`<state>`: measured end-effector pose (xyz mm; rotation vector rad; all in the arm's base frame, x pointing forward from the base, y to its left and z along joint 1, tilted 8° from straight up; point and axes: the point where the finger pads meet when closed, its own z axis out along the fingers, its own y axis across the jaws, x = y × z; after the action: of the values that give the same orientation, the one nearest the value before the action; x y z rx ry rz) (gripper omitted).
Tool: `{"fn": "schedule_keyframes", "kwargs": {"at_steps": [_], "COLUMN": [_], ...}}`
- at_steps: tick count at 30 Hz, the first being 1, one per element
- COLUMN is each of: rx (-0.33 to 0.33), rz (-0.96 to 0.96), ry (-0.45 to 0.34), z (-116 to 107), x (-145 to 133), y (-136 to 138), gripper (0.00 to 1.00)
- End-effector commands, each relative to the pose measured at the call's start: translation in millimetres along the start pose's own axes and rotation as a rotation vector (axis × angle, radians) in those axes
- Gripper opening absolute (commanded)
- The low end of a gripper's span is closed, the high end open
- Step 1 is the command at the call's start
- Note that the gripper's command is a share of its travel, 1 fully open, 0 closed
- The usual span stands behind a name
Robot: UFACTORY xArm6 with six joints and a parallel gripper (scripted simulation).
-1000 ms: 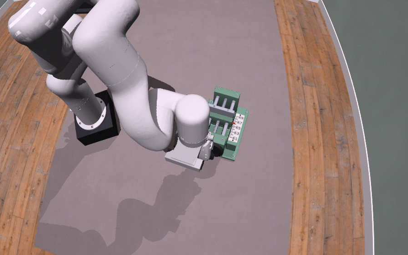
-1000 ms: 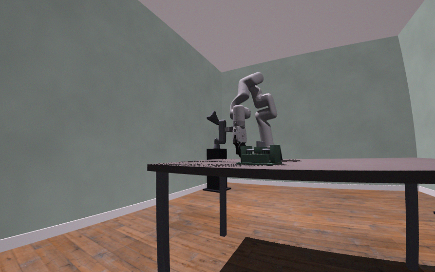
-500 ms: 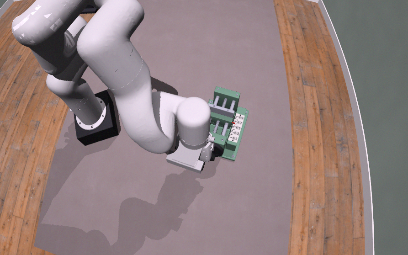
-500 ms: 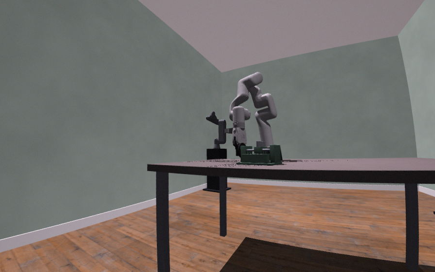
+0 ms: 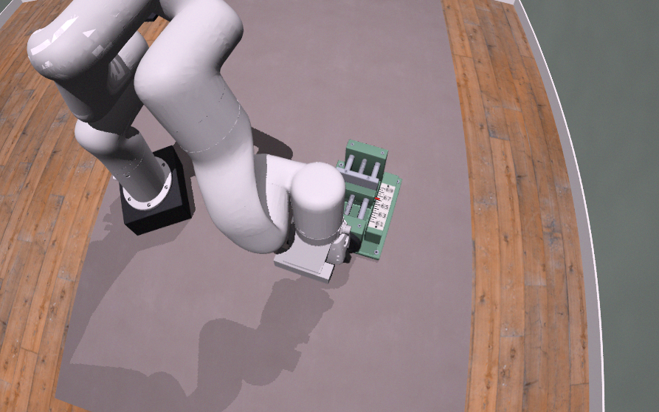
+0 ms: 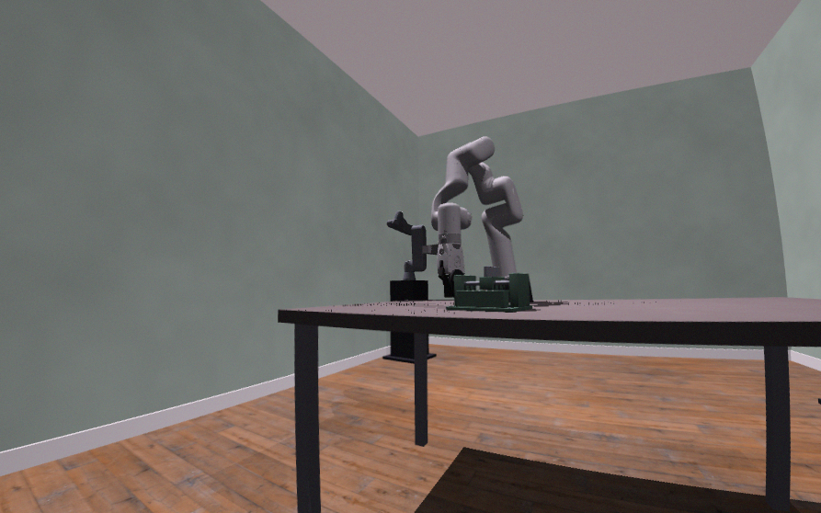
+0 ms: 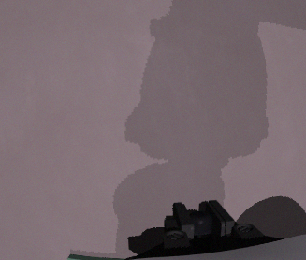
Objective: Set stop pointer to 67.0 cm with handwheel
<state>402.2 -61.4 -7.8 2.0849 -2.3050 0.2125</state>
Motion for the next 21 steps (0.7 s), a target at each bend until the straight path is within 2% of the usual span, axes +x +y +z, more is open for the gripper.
{"fn": "schedule_keyframes", "kwargs": {"at_steps": [1,21], "rx": [0.001,0.001], "rz": [0.0,0.0], "ry": [0.0,0.0], "z": [2,8], "x": [0,0], "y": [-3,-27], "gripper": [0.06,0.06]}}
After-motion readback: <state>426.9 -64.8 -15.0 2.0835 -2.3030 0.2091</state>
